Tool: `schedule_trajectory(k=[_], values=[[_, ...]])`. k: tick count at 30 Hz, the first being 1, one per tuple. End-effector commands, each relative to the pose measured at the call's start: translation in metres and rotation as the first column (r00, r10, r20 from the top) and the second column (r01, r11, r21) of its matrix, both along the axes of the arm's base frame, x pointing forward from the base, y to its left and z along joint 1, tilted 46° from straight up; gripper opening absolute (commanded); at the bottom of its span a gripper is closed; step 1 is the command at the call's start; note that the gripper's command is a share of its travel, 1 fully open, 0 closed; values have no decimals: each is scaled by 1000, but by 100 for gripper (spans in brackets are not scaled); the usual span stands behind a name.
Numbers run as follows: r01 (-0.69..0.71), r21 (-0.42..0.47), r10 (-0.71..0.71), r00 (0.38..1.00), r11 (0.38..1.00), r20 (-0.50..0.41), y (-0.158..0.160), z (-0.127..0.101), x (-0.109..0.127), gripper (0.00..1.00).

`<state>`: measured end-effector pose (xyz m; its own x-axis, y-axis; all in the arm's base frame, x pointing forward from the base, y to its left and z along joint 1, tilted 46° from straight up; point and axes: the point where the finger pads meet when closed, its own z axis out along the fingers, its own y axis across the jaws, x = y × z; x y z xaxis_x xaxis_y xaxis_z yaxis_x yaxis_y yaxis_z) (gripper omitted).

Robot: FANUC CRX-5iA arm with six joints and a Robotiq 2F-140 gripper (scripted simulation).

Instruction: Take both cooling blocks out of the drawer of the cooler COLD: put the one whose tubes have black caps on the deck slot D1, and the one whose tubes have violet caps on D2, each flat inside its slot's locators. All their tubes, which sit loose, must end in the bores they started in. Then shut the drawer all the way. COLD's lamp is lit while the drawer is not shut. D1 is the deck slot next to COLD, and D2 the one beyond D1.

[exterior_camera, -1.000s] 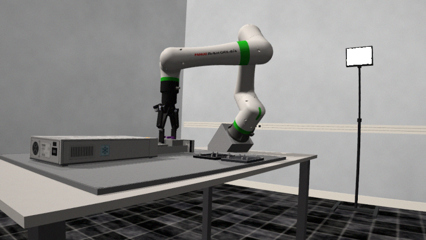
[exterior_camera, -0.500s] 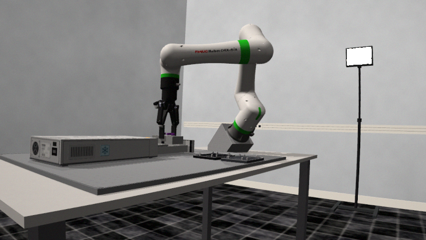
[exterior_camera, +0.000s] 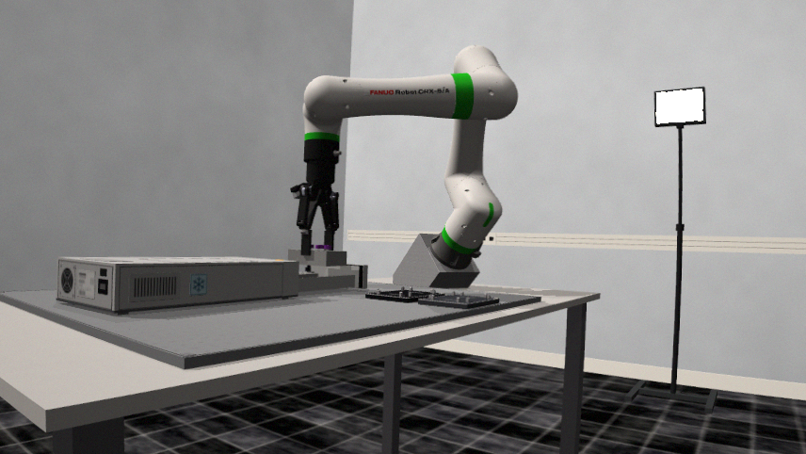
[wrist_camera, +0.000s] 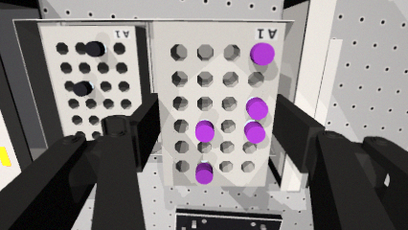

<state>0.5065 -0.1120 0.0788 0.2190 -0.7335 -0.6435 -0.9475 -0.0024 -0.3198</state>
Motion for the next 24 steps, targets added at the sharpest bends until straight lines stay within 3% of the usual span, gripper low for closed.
schedule_trajectory(k=[1, 24], values=[[1, -1, -1, 1000, 1000, 1, -3, 3, -1, 10], [1, -1, -1, 1000, 1000, 1, -22, 22, -7, 10]])
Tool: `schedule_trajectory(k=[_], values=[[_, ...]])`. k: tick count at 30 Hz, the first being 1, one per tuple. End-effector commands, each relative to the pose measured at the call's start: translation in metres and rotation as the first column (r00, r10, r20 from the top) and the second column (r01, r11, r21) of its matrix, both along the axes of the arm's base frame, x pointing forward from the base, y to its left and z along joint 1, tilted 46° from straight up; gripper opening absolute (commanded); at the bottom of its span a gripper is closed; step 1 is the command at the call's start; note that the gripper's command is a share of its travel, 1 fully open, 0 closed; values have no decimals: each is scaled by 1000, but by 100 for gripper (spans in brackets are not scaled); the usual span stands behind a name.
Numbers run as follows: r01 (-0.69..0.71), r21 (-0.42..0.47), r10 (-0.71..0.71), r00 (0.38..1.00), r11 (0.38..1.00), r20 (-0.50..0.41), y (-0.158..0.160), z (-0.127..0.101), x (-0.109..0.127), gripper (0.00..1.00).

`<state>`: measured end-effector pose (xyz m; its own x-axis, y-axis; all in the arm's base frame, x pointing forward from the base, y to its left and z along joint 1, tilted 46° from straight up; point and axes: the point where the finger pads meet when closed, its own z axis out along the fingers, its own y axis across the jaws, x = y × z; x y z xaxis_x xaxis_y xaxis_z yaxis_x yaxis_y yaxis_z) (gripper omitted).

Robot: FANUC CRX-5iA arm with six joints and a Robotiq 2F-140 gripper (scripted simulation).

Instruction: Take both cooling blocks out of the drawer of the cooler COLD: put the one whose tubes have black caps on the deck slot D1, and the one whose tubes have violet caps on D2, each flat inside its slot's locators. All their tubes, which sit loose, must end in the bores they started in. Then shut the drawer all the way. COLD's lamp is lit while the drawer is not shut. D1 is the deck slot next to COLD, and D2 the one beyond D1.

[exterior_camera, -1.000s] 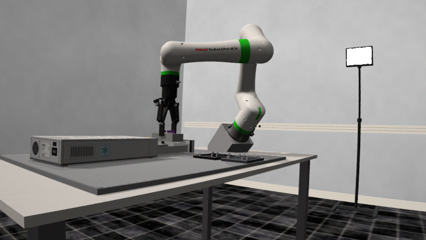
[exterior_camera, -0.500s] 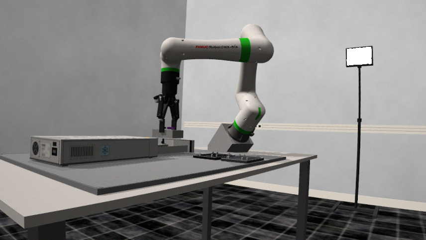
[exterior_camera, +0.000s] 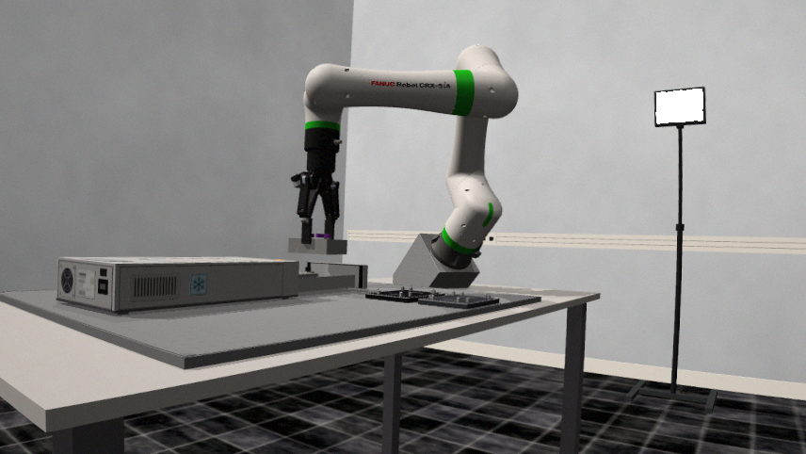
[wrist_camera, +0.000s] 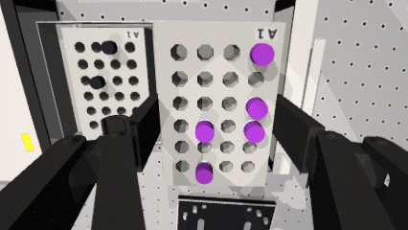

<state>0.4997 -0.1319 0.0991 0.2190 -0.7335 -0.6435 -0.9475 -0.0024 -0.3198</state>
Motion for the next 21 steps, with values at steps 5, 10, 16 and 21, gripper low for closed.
schedule_trajectory(k=[5, 10, 16, 21], values=[[1, -1, -1, 1000, 1000, 1, -7, 6, -2, 10], [1, -1, -1, 1000, 1000, 1, -10, 9, -3, 10], [1, -1, -1, 1000, 1000, 1, -15, 15, -5, 10], [1, -1, -1, 1000, 1000, 1, -19, 19, -6, 10]])
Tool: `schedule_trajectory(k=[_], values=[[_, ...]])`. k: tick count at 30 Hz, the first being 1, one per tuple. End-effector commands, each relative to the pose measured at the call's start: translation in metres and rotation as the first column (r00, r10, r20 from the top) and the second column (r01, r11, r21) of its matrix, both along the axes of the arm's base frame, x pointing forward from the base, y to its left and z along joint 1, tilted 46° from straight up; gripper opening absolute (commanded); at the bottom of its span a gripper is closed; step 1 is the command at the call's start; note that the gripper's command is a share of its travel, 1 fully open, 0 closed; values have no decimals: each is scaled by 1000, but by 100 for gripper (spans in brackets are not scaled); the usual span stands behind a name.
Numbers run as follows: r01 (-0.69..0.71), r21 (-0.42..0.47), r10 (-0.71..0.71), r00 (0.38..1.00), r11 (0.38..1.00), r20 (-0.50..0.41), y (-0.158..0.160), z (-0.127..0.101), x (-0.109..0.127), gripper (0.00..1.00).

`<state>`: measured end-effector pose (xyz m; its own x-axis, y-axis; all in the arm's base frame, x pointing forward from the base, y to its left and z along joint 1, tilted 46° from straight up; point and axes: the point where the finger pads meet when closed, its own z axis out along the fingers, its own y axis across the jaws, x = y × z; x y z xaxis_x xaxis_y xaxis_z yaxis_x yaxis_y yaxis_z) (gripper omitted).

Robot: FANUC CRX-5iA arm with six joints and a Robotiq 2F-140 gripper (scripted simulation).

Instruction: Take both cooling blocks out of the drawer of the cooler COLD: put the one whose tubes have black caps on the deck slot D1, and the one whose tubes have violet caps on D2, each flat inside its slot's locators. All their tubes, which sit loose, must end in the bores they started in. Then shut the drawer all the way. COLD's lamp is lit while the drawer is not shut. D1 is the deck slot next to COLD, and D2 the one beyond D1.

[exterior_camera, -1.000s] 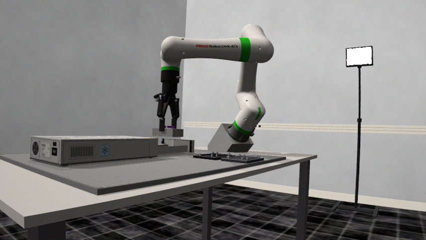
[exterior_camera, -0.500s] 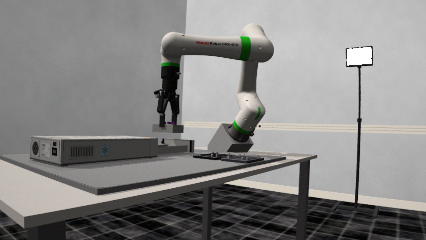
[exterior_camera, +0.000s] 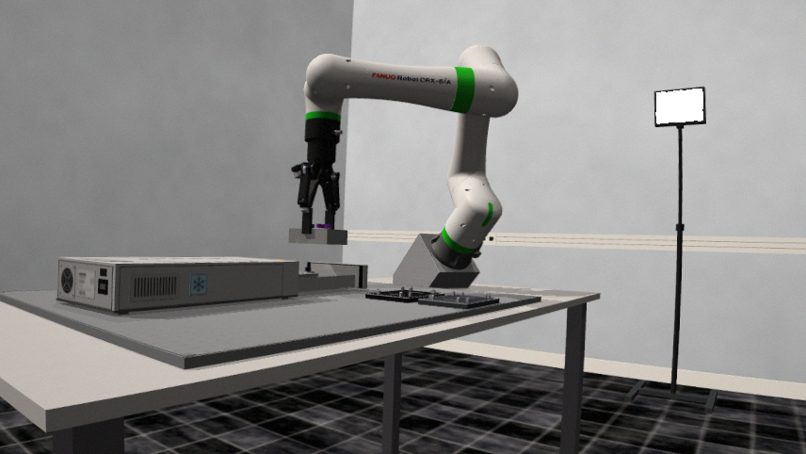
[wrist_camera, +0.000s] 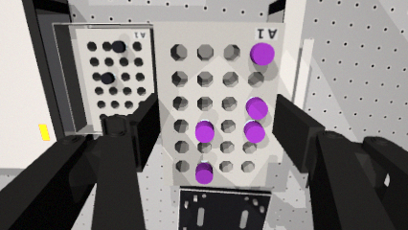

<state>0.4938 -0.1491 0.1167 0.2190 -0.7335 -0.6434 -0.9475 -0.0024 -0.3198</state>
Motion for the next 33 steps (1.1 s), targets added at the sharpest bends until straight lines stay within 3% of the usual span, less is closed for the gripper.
schedule_trajectory(k=[1, 20, 33], values=[[1, -1, -1, 1000, 1000, 1, -1, 1, 0, 10], [-18, -8, 18, 1000, 1000, 19, 0, 3, -1, 10], [-242, -119, 264, 935, 963, 237, 26, 25, -10, 10]])
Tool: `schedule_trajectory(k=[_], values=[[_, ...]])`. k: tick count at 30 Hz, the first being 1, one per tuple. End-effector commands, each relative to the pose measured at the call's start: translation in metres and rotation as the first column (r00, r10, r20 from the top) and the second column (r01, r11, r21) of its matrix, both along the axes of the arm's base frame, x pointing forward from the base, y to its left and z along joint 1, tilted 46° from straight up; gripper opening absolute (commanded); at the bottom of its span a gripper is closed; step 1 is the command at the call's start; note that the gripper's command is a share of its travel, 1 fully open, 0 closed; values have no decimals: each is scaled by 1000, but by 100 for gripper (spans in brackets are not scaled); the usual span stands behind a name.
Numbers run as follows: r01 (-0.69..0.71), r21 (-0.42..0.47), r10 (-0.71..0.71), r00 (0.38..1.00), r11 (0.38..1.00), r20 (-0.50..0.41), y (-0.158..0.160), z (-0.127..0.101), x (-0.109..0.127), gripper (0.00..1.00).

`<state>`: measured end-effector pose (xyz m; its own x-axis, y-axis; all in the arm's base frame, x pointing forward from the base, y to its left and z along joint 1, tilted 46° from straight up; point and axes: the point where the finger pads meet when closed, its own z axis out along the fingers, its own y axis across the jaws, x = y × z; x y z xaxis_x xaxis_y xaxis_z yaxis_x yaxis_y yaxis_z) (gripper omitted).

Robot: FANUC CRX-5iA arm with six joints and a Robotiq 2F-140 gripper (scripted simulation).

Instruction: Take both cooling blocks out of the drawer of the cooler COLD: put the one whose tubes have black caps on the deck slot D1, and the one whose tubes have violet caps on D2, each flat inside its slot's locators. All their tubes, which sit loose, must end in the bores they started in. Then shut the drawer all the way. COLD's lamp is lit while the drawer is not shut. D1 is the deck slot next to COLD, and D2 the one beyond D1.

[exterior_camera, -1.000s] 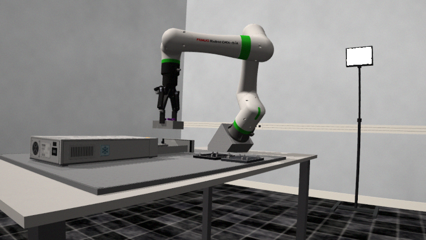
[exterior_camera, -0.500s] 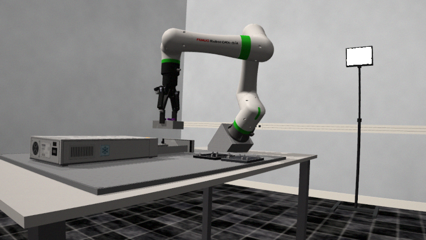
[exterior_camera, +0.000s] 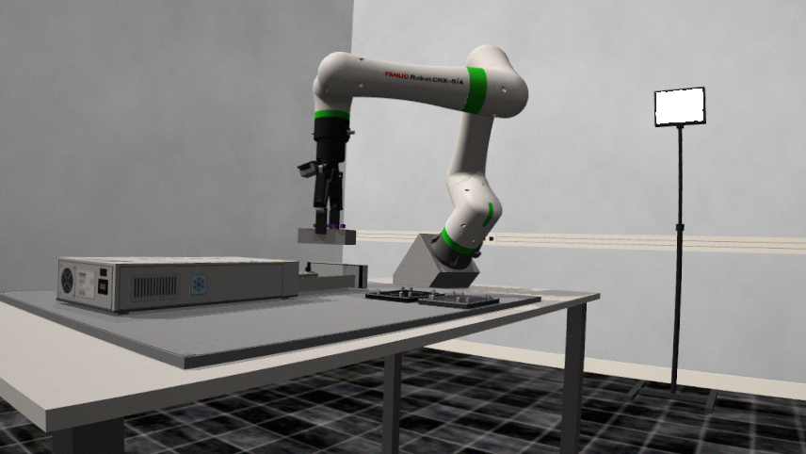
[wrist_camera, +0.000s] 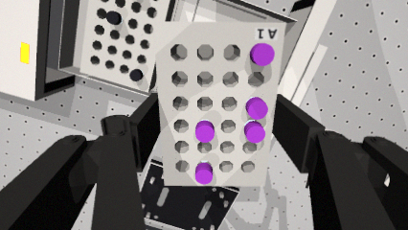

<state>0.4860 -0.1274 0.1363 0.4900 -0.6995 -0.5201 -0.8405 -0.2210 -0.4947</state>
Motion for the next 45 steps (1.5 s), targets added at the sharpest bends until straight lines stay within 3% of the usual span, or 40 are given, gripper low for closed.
schedule_trajectory(k=[1, 9, 21, 36, 38, 45], values=[[-66, -26, 68, 995, 997, 69, 6, 7, -2, 10], [-171, -76, 182, 968, 982, 171, 18, 17, -7, 10], [-326, -181, 369, 872, 928, 321, 38, 34, -13, 10], [-491, -375, 618, 623, 786, 480, 67, 59, -23, 10], [-491, -375, 618, 623, 786, 480, 67, 59, -23, 10], [-534, -473, 711, 472, 701, 520, 81, 71, -28, 10]])
